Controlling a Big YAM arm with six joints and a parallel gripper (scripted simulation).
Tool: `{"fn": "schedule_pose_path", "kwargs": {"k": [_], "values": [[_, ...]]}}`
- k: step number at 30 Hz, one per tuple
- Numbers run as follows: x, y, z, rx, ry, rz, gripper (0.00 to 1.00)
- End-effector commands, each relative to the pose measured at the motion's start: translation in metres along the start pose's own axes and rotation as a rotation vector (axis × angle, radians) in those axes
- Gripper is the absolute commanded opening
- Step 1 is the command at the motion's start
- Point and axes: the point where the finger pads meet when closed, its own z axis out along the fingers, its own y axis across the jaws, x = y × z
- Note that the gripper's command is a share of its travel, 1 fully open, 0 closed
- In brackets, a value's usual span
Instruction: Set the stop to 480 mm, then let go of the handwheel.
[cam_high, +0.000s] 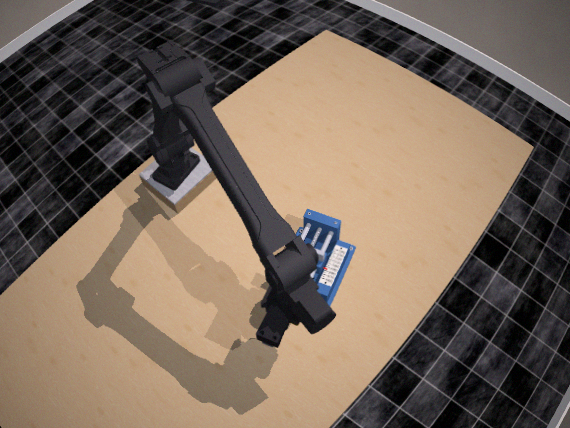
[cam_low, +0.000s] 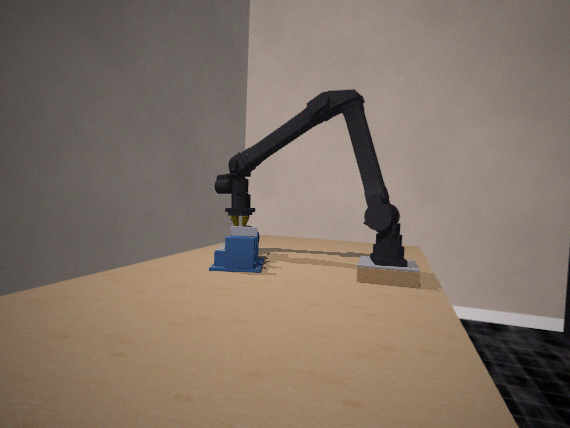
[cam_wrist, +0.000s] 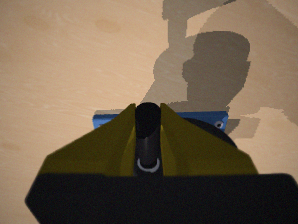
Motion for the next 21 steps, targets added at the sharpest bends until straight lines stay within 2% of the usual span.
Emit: {"fn": "schedule_pose_path", "kwargs": {"k": [1,4,6,9,11,13,16,18,21], "values": [[-0.009,0.025,-0.066,-0.111,-0.049,-0.018,0.06],[-0.013,0.016,-0.072,-0.111,-0.050,-0.010,0.06],[-0.005,0.008,-0.064,-0.090,-0.037,-0.012,0.06],[-0.006,0.016,-0.067,-0.114,-0.051,-0.015,0.06],[-0.002,0.002,-0.054,-0.085,-0.035,-0.014,0.06],[-0.006,-0.010,-0.052,-0.070,-0.026,-0.005,0.06],[-0.002,-0.014,-0.052,-0.062,-0.021,-0.010,0.06],[-0.007,-0.019,-0.052,-0.075,-0.030,-0.004,0.06],[-0.005,-0.030,-0.050,-0.063,-0.023,-0.004,0.06]]}}
